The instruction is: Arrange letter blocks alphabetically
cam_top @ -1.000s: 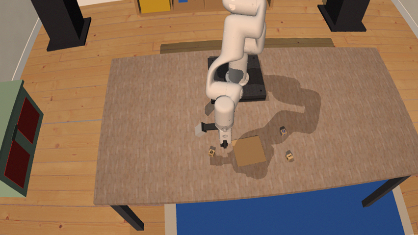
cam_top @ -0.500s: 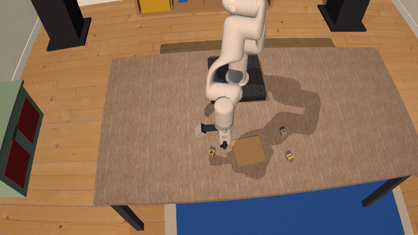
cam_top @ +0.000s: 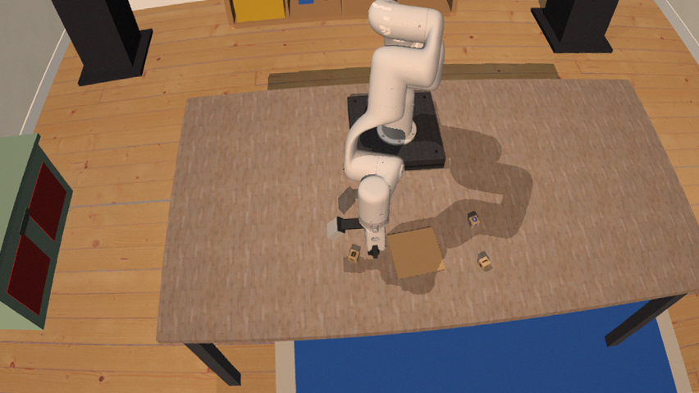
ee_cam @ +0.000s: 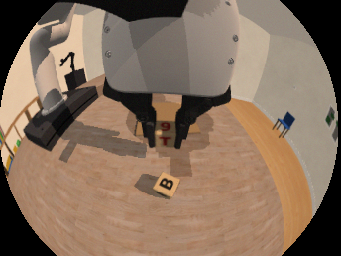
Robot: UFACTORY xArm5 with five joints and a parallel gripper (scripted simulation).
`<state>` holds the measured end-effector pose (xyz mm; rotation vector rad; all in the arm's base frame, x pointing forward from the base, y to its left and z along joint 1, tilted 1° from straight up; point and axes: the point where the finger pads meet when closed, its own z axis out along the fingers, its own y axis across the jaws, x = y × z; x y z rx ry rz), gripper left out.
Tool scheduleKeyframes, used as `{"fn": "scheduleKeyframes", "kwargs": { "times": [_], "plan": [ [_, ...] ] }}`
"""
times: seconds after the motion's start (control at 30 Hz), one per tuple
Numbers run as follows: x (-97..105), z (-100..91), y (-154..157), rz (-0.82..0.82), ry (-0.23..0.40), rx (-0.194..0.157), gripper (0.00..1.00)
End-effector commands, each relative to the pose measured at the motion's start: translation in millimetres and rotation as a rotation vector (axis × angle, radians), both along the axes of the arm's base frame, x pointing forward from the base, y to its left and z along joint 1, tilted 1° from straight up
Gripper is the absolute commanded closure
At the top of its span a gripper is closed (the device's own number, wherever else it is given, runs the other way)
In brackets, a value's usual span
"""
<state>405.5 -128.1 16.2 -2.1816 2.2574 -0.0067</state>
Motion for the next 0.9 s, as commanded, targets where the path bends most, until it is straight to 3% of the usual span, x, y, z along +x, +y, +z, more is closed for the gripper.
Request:
{"fn": "scheduleKeyframes", "kwargs": {
  "times": [0.0, 0.3, 0.87],
  "plan": [
    [3.5, -20.7, -1.4, 0.0, -0.005, -0.002, 0.79],
    [3.7, -35.4, -1.7, 0.0, -0.005, -0.002, 0.79],
    [3.8, -36.5, -1.7, 0.0, -0.005, -0.002, 0.79]
  ]
}}
